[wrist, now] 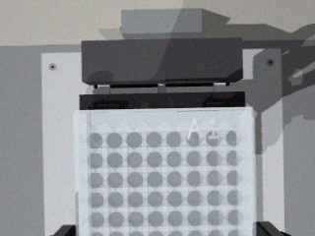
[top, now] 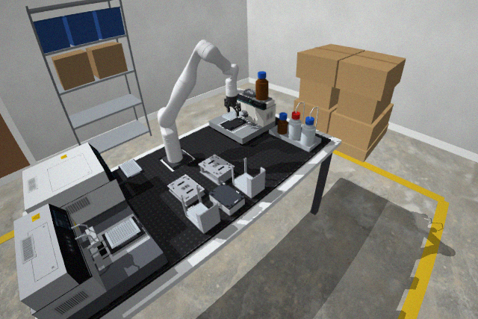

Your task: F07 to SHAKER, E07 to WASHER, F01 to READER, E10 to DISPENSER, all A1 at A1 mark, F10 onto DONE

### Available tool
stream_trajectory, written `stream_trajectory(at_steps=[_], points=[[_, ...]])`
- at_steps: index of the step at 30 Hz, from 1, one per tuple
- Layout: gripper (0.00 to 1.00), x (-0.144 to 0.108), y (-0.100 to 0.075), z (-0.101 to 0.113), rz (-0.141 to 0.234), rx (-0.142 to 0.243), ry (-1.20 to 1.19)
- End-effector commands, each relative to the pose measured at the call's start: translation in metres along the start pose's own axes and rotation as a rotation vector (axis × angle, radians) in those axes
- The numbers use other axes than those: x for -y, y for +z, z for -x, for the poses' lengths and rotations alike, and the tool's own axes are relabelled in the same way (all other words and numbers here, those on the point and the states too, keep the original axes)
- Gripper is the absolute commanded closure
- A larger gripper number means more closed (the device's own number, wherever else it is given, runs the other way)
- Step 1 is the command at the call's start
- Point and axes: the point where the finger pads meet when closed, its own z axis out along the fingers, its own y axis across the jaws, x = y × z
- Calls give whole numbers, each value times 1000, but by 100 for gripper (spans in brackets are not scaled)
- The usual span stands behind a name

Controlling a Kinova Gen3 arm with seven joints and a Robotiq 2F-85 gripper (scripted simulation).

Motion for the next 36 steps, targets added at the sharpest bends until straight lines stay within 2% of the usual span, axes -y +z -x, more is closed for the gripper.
stream_trajectory(at_steps=[1,36], points=[[6,0,-4,-1,0,-2,0],[6,0,-44,0,0,-2,0]])
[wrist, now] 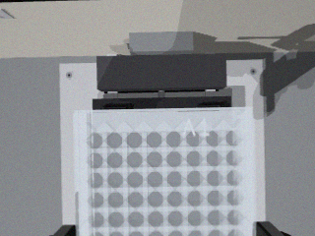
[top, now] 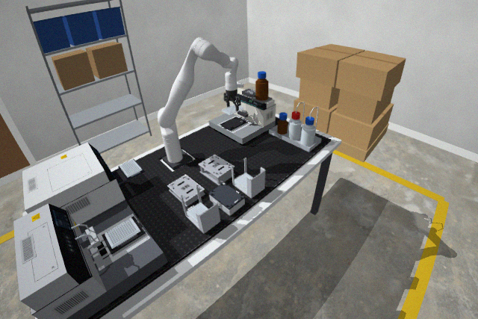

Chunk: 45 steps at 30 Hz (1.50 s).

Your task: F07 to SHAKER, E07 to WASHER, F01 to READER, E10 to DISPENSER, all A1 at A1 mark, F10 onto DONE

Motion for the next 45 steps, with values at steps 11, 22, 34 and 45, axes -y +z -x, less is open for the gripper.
stream_trajectory(at_steps=[11,22,34,45], points=[[6,0,-17,0,0,-2,0],[6,0,-29,0,0,-2,0],[6,0,-37,0,0,-2,0],[6,-2,-37,23,0,-2,-82]])
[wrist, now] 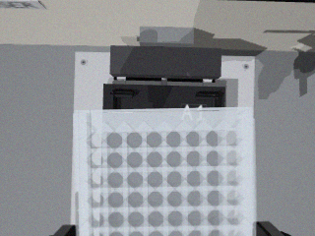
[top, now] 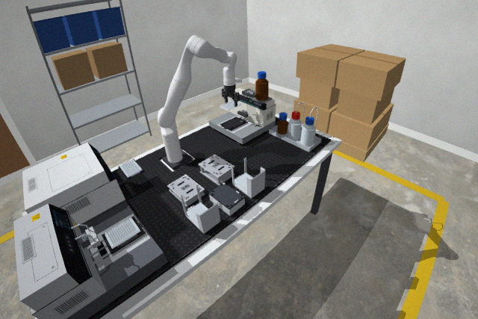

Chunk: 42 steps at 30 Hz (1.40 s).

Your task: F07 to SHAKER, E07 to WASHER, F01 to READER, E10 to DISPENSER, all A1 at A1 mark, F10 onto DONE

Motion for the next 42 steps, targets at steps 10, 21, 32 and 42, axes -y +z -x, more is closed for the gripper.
stream_trajectory(at_steps=[10,21,32,42], points=[[6,-1,-1,36,0,-3,-77],[6,-3,-1,72,0,-3,-182],[6,-4,0,101,0,-3,-213],[6,-5,0,128,0,-3,-306]])
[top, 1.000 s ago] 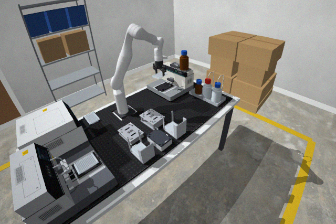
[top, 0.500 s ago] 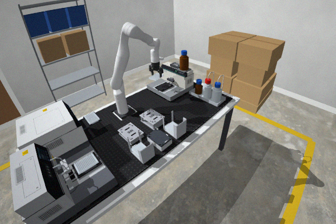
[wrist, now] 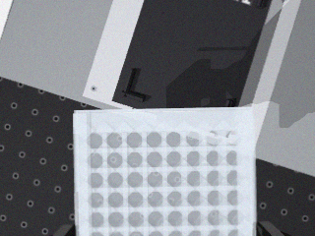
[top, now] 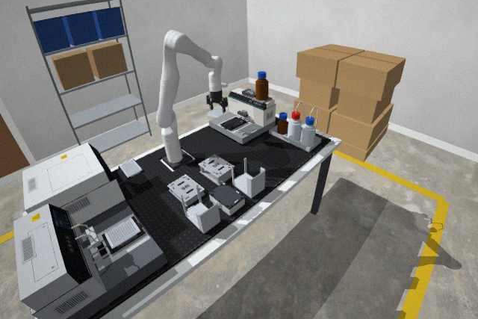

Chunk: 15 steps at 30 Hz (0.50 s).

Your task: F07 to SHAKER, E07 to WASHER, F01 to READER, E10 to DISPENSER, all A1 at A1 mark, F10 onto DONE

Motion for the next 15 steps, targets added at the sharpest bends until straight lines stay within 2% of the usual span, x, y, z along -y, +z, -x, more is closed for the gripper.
stream_trajectory(at_steps=[1,8,15], points=[[6,2,-1,10,-1,-4,-37],[6,7,-1,31,-1,-4,-44],[6,-5,-1,43,-1,-4,-102]])
